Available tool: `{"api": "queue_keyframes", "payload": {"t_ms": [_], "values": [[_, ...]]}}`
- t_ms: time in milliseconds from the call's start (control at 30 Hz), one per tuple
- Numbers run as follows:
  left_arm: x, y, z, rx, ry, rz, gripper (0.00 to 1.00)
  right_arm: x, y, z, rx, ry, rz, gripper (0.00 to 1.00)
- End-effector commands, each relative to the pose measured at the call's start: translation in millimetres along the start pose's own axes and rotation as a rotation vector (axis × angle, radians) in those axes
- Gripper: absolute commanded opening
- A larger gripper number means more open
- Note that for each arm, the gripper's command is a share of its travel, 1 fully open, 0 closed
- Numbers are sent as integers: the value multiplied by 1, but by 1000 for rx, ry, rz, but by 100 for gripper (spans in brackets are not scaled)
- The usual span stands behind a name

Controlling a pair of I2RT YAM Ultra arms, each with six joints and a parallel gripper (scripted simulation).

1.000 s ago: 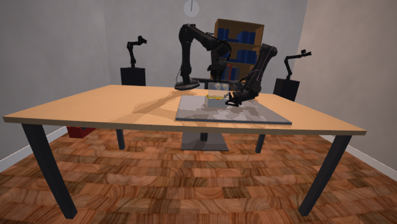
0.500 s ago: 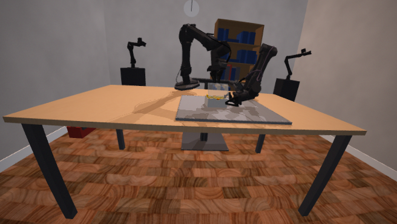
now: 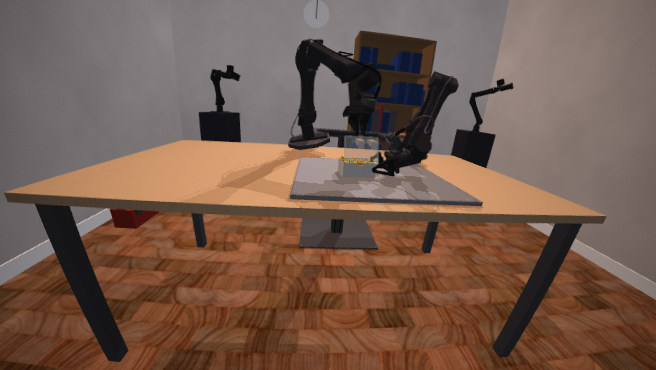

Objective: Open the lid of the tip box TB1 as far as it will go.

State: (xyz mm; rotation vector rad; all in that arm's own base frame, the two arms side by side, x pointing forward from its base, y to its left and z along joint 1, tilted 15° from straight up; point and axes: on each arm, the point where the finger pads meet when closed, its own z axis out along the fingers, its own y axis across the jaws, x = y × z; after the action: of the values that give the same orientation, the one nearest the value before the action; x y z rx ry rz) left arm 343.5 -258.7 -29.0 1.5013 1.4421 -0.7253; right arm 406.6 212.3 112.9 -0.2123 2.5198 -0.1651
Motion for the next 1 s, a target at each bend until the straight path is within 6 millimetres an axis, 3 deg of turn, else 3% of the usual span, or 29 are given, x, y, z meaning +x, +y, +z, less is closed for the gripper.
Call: {"api": "queue_keyframes", "payload": {"t_ms": [0, 267, 867, 933, 967], "values": [[1, 2, 1, 3, -2, -4, 84, -41, -1, -14, -10, -87, 35, 12], [1, 2, 1, 3, -2, -4, 84, -38, 0, 2, -2, 48, -31, 12], [1, 2, 1, 3, -2, -4, 84, -38, 1, 1, 3, 43, -32, 12], [1, 2, 1, 3, -2, -4, 84, -38, 1, 1, 3, 43, -32, 35], [1, 2, 1, 3, -2, -4, 84, -38, 1, 1, 3, 43, -32, 39]]}}
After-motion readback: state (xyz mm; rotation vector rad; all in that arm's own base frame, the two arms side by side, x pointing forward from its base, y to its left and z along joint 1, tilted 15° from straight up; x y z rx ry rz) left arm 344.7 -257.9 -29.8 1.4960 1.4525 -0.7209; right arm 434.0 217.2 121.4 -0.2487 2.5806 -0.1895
